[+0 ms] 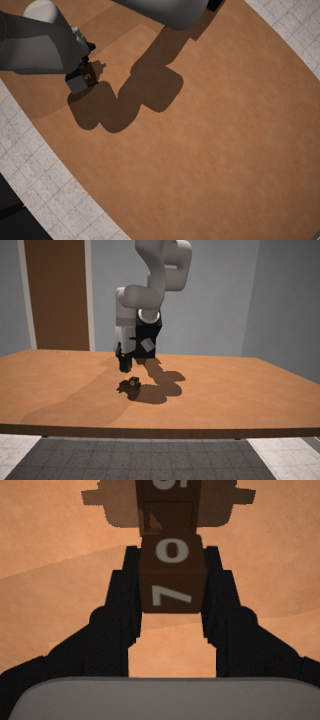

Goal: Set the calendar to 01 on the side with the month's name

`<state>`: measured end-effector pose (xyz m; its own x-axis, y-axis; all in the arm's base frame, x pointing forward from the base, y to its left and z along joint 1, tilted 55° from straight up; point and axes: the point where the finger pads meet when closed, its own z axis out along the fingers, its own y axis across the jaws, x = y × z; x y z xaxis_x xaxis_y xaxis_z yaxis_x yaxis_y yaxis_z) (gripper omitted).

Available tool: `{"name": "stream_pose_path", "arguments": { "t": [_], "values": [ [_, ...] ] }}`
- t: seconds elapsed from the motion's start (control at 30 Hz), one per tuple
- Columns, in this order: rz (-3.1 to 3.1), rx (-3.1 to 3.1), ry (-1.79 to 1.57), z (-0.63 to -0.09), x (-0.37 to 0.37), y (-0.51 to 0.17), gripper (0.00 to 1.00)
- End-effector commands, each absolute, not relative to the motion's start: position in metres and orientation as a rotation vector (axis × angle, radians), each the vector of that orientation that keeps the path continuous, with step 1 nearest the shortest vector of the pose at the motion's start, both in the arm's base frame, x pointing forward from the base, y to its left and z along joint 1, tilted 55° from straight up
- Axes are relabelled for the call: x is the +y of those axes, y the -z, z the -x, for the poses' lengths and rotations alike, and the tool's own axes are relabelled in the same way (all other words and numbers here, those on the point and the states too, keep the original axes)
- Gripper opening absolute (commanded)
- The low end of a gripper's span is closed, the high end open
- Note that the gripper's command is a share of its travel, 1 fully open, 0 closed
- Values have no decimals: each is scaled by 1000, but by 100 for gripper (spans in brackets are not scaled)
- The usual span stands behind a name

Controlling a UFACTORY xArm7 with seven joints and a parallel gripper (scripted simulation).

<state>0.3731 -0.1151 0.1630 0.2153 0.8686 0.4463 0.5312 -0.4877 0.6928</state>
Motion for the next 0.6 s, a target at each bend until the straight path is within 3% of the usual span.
{"name": "stream_pose_path", "arguments": {
  "t": [0.0,0.57],
  "values": [
    [-2116,1308,-1176,-351,-116,-179,29],
    [-2114,1307,-1177,-338,-118,-189,29]
  ]
}}
